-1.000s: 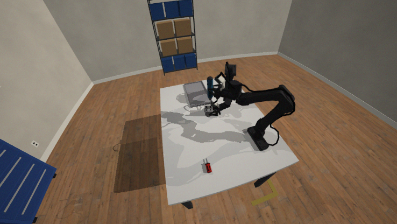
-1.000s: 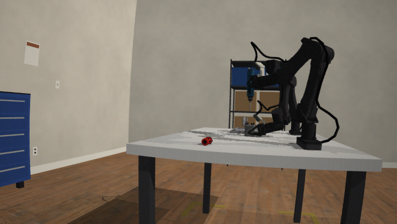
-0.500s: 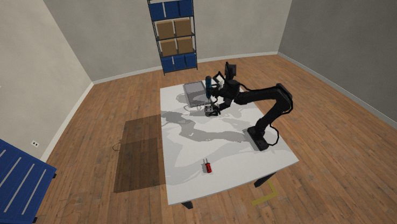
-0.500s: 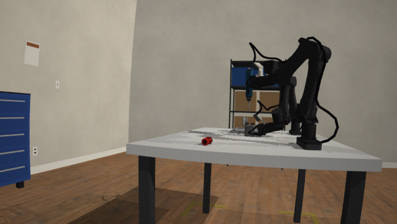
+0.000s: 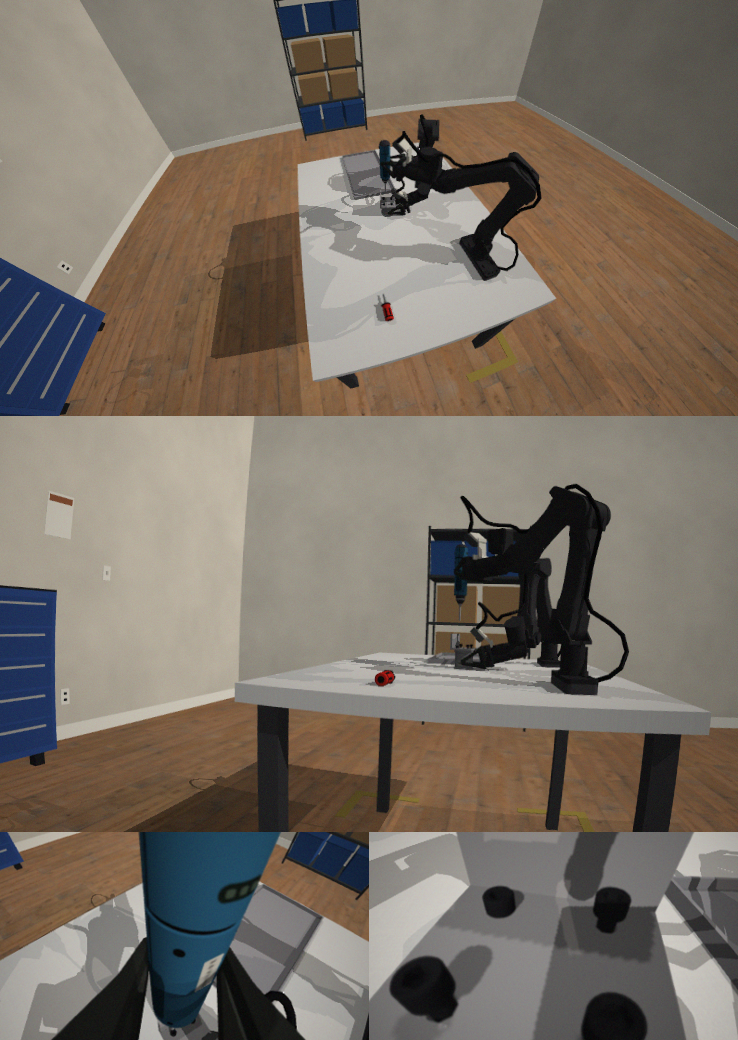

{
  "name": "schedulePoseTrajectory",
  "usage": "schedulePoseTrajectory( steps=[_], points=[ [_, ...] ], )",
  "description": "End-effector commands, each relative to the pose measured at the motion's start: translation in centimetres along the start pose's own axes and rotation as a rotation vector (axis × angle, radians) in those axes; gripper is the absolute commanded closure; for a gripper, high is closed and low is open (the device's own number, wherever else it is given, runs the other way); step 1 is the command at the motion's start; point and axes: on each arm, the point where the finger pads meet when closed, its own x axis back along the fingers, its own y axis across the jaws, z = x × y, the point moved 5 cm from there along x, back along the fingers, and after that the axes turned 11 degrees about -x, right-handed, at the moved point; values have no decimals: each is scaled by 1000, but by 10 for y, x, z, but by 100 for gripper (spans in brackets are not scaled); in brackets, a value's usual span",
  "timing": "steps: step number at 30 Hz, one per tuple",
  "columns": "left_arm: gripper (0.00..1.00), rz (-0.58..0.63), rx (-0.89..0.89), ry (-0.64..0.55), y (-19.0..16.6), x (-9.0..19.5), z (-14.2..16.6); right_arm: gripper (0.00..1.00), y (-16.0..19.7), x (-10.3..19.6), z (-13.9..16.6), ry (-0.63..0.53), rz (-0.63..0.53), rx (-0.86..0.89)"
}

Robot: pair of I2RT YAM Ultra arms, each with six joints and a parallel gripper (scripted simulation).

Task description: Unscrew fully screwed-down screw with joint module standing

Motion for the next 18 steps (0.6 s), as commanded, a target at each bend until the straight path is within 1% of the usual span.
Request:
schedulePoseTrajectory(
  steps=[1, 3, 4, 5, 7, 11, 13, 15, 18],
  points=[
    [58, -25, 6, -160, 10, -8, -47, 41, 2, 0, -4, -8, 0, -11],
    [58, -25, 6, -162, 10, -8, -47, 41, 2, 0, -4, -8, 0, -11],
    [58, -30, 6, -189, 12, -2, -58, 41, 2, 0, -4, -8, 0, -11],
    [58, -32, 6, -195, 12, -1, -60, 41, 2, 0, -4, -8, 0, -11],
    [58, -32, 6, -195, 12, -1, -60, 41, 2, 0, -4, -8, 0, -11],
    [58, -25, 6, -160, 10, -11, -47, 41, 2, 0, -4, -8, 0, -11],
    [58, -25, 6, -160, 10, -11, -47, 41, 2, 0, -4, -8, 0, -11],
    [58, -28, 6, -177, 11, -8, -53, 41, 2, 0, -4, -8, 0, -11],
    [58, -25, 6, -160, 10, -13, -47, 41, 2, 0, -4, -8, 0, -11]
  ],
)
